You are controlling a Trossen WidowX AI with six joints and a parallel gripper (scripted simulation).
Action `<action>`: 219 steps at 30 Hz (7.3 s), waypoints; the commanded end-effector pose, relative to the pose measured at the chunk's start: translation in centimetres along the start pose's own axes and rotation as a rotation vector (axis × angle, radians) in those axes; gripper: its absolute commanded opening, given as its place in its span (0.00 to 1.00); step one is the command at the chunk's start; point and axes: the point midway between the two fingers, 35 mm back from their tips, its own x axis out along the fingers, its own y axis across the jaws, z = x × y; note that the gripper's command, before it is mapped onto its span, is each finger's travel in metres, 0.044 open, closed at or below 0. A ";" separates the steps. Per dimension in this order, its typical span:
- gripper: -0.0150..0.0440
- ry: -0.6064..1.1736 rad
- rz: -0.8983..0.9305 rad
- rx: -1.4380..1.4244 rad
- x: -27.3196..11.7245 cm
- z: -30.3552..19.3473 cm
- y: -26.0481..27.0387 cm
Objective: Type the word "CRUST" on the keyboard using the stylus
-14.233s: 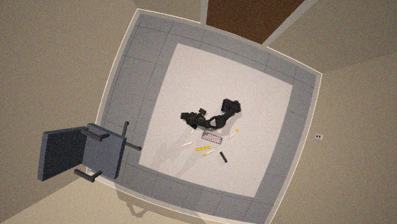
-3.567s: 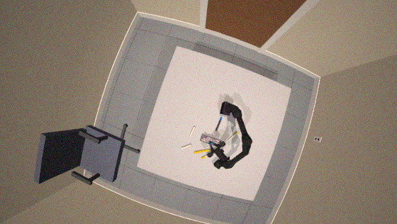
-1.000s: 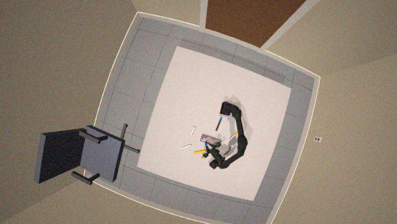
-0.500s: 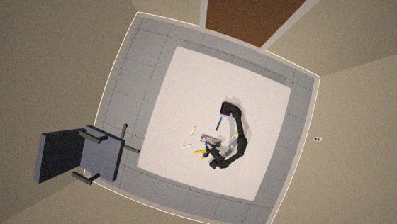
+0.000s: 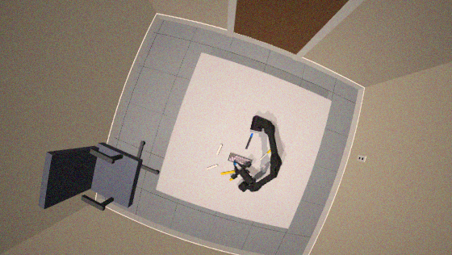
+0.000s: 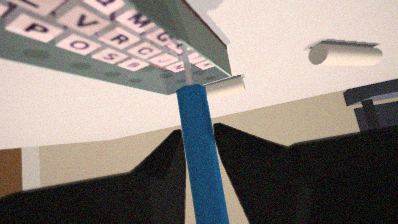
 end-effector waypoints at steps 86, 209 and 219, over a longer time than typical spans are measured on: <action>0.39 -0.003 0.007 0.002 -0.5 -0.8 4.4; 0.39 -0.002 0.003 0.004 0.8 -2.0 -0.9; 0.39 -0.002 0.003 0.004 0.9 -1.9 -0.9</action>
